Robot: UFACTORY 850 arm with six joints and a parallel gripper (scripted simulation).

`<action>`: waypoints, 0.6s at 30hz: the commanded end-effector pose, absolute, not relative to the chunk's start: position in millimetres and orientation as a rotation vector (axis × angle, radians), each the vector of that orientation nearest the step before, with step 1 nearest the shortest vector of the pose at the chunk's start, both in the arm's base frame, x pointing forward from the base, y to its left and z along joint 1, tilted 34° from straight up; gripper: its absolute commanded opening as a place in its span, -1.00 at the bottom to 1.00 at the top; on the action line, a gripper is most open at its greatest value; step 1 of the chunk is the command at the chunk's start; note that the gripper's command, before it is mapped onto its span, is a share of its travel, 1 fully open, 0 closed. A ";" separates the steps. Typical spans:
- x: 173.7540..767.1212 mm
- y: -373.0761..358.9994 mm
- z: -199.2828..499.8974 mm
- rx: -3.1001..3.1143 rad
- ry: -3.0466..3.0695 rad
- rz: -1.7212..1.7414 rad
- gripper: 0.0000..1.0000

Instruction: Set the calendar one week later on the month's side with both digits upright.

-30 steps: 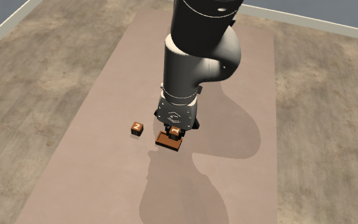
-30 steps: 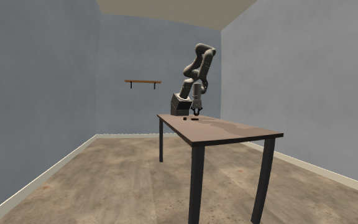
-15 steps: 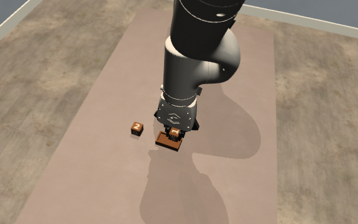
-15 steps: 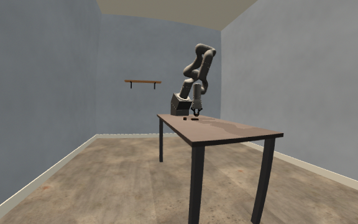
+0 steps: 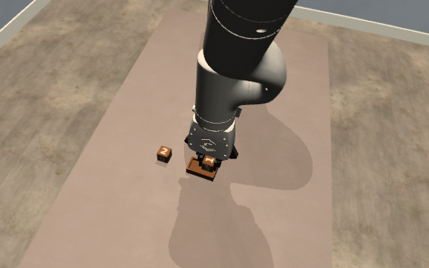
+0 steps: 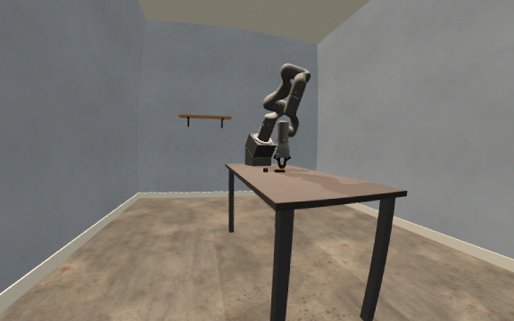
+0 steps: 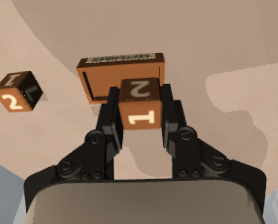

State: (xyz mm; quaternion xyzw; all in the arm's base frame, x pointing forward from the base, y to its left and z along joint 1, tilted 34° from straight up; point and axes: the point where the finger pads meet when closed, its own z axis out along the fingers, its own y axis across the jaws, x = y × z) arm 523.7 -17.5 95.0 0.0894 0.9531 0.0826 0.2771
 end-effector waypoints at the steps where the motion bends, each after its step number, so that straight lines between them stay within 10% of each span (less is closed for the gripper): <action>1: 525.6 -17.2 92.6 0.240 2.559 0.222 -0.47; 18: 527.6 -16.8 89.6 0.240 2.559 0.222 -0.47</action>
